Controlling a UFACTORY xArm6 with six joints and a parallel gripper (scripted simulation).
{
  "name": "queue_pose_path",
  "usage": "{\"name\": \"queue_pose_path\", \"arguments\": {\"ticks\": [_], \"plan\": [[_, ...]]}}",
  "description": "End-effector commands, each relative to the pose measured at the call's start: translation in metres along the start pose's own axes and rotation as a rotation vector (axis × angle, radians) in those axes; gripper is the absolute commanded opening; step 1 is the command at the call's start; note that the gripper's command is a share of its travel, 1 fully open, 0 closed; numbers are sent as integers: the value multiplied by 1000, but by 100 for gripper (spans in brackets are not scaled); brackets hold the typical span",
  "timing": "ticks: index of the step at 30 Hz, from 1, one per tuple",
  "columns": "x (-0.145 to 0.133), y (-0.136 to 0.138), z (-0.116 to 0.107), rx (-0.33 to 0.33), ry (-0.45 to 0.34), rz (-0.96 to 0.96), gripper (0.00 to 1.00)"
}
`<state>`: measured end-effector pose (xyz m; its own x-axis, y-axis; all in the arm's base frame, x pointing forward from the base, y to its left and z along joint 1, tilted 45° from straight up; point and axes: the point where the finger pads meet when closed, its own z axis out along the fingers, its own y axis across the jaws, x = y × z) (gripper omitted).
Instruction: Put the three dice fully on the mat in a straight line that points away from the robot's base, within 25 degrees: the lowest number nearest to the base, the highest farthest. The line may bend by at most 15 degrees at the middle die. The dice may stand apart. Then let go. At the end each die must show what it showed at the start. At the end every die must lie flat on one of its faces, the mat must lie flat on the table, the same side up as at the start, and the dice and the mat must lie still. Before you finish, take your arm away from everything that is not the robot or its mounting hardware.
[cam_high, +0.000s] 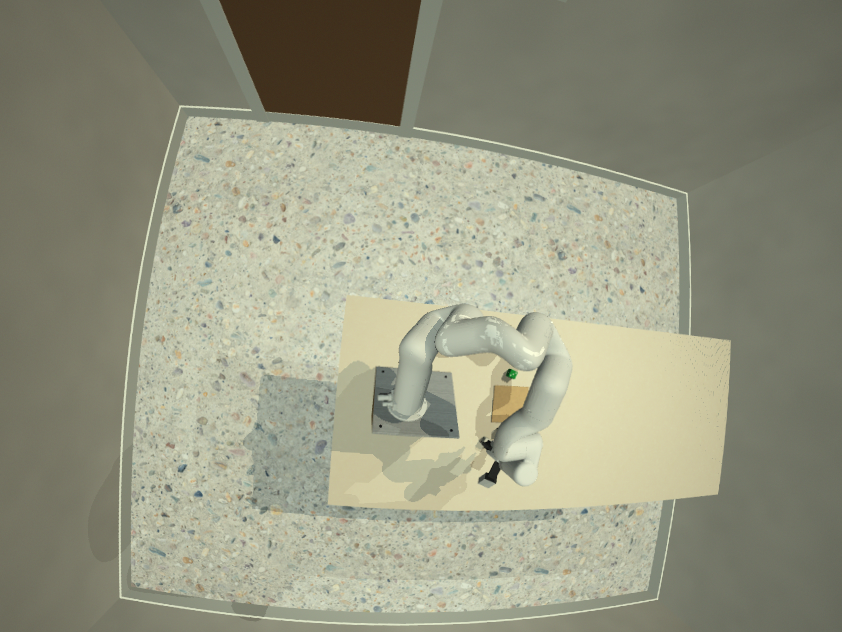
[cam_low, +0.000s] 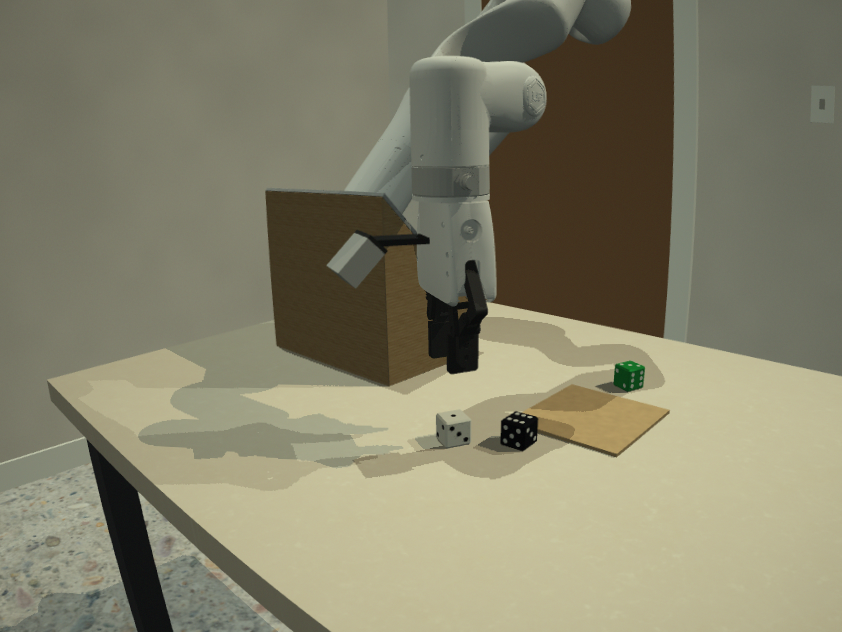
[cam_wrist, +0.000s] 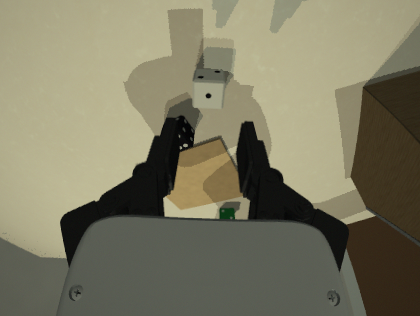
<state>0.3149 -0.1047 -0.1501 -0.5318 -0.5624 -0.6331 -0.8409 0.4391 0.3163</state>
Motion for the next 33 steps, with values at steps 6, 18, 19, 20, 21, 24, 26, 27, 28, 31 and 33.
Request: {"name": "queue_pose_path", "arguments": {"ticks": [6, 18, 19, 20, 21, 24, 26, 27, 28, 31, 33], "plan": [[0, -1, -1, 3, 1, -1, 47], [0, -1, 3, 3, 1, -1, 47], [0, -1, 3, 4, 1, -1, 47], [0, -1, 4, 4, 1, -1, 47], [0, -1, 5, 4, 1, -1, 47], [0, -1, 9, 4, 1, -1, 47], [0, -1, 11, 4, 1, -1, 47], [0, -1, 11, 4, 1, -1, 47], [0, -1, 11, 4, 1, -1, 47], [0, -1, 16, 4, 1, -1, 47], [0, -1, 19, 4, 1, -1, 47]]}}
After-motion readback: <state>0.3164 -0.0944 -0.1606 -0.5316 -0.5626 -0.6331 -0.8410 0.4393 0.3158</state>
